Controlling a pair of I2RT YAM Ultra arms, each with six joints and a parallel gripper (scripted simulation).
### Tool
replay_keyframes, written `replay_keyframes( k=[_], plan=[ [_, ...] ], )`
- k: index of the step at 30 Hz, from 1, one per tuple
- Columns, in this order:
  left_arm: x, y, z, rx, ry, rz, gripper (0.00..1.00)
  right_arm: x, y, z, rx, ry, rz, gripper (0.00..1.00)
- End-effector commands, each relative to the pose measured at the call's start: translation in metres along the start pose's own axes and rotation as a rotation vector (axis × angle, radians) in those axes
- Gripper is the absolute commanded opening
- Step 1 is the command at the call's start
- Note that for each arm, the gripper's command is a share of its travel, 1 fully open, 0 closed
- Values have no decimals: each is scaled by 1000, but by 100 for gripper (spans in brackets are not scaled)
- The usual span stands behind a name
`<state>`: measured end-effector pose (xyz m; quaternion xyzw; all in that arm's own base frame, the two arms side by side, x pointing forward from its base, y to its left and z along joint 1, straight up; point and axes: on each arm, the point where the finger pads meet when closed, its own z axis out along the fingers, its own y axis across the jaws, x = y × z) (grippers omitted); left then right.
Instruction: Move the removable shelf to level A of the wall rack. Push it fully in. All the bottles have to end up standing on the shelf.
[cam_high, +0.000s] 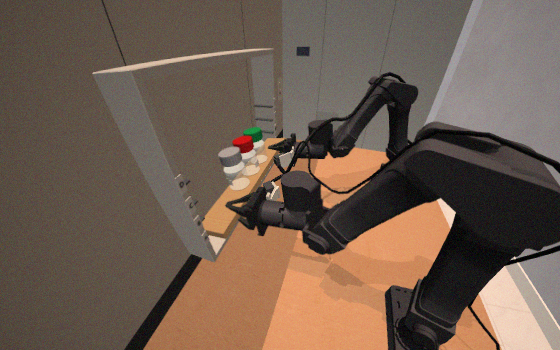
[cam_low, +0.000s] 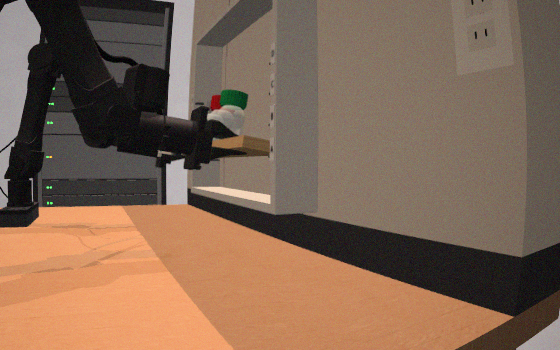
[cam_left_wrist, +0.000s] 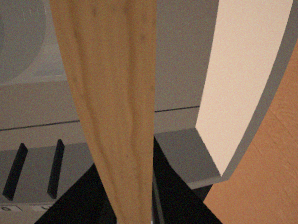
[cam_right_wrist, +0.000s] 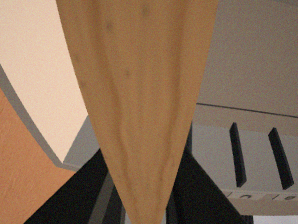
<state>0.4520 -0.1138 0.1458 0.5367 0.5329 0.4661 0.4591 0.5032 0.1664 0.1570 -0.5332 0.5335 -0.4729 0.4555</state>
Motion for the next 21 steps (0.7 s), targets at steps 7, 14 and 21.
replay_keyframes(
  k=[7,14,21],
  plan=[
    [1,56,19,-145,2,-11,0,3,-57,18,138,9,19,0],
    [1,58,25,-145,2,-11,0,4,-60,24,138,9,19,0],
    [1,60,33,-145,2,-11,0,4,-62,32,138,9,19,0]
  ],
)
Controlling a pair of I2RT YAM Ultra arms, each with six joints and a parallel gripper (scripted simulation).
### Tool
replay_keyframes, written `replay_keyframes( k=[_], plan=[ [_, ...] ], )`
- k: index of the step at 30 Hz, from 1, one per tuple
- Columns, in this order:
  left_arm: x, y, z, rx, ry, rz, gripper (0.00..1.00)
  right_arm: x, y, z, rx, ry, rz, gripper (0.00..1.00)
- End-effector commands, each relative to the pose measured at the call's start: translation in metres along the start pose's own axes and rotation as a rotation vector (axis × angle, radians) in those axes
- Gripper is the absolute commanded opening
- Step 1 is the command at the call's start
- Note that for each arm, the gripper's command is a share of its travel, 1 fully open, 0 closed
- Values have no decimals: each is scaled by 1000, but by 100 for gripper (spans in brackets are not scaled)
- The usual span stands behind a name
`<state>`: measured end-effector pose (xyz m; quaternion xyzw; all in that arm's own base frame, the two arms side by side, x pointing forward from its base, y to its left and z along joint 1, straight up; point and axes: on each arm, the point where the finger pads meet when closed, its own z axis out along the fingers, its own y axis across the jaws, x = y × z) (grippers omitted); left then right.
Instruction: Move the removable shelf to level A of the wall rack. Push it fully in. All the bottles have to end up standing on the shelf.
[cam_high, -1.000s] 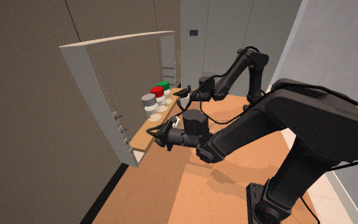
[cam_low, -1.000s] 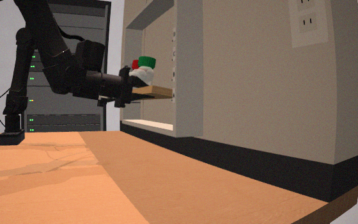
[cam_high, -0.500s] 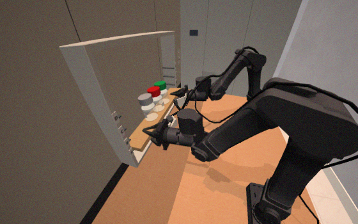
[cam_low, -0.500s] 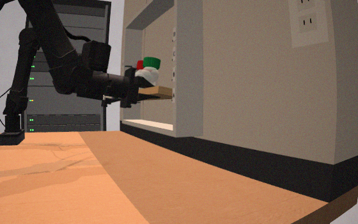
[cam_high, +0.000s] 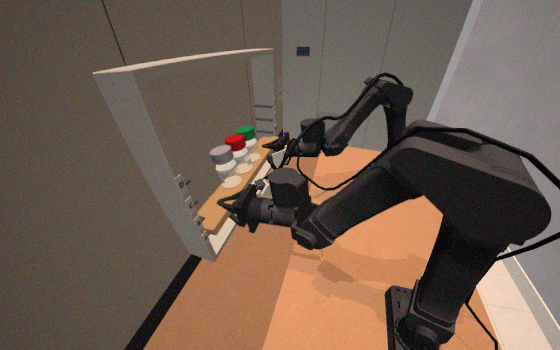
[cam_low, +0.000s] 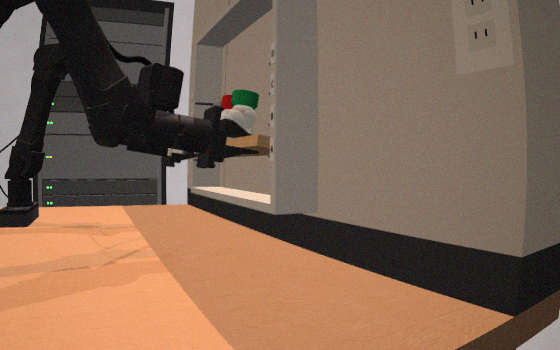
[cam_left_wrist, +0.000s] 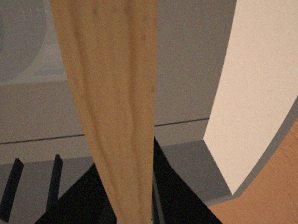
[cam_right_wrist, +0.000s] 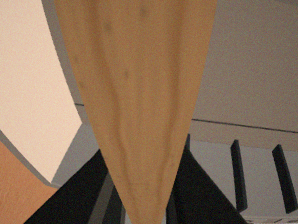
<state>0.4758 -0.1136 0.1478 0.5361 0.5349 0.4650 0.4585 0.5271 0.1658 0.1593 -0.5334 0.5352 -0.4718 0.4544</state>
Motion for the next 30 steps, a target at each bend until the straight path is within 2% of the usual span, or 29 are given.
replay_keyframes(
  k=[1,8,30],
  plan=[
    [1,55,11,-148,0,-8,0,3,-56,10,142,8,17,0],
    [1,57,20,-148,0,-8,0,3,-58,19,142,8,17,0],
    [1,61,19,-148,0,-8,0,3,-63,18,142,8,17,0]
  ],
)
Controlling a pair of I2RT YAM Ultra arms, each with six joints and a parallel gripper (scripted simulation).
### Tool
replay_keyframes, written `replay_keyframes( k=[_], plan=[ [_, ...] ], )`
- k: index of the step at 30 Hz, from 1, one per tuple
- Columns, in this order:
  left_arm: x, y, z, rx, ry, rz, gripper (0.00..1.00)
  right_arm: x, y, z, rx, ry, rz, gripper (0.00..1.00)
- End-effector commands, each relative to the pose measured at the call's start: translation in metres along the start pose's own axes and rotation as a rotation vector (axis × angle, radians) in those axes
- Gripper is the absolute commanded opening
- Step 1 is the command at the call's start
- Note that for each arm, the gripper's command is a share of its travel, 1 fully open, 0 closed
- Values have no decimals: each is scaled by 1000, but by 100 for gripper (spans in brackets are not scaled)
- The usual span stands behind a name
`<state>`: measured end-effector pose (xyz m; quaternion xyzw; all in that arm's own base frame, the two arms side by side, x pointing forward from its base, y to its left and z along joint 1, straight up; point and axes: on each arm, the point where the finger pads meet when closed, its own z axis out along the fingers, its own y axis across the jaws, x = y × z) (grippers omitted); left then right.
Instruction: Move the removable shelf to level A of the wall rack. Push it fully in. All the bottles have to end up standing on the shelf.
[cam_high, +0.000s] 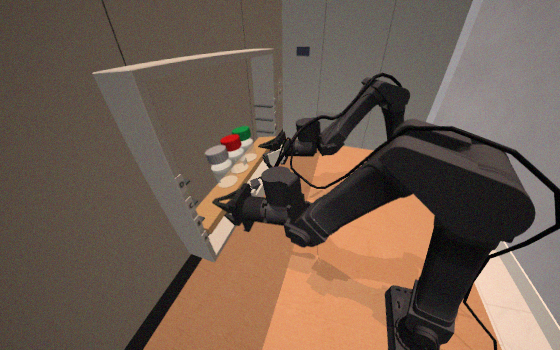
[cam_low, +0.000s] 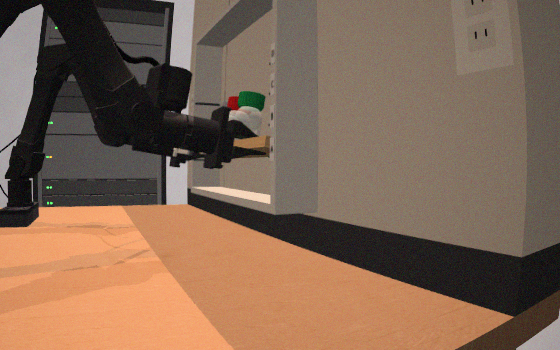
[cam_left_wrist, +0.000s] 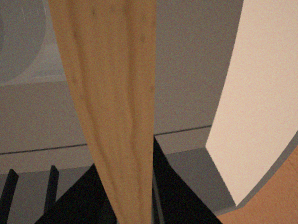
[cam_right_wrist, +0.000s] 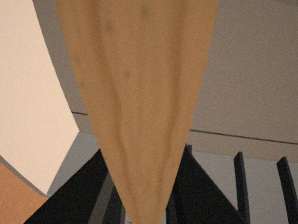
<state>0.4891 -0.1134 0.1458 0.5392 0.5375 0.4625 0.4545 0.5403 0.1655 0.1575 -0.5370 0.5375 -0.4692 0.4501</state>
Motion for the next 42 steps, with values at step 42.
replay_keyframes(
  k=[42],
  plan=[
    [1,74,3,-160,-1,-10,0,4,-75,2,155,7,21,0]
  ],
)
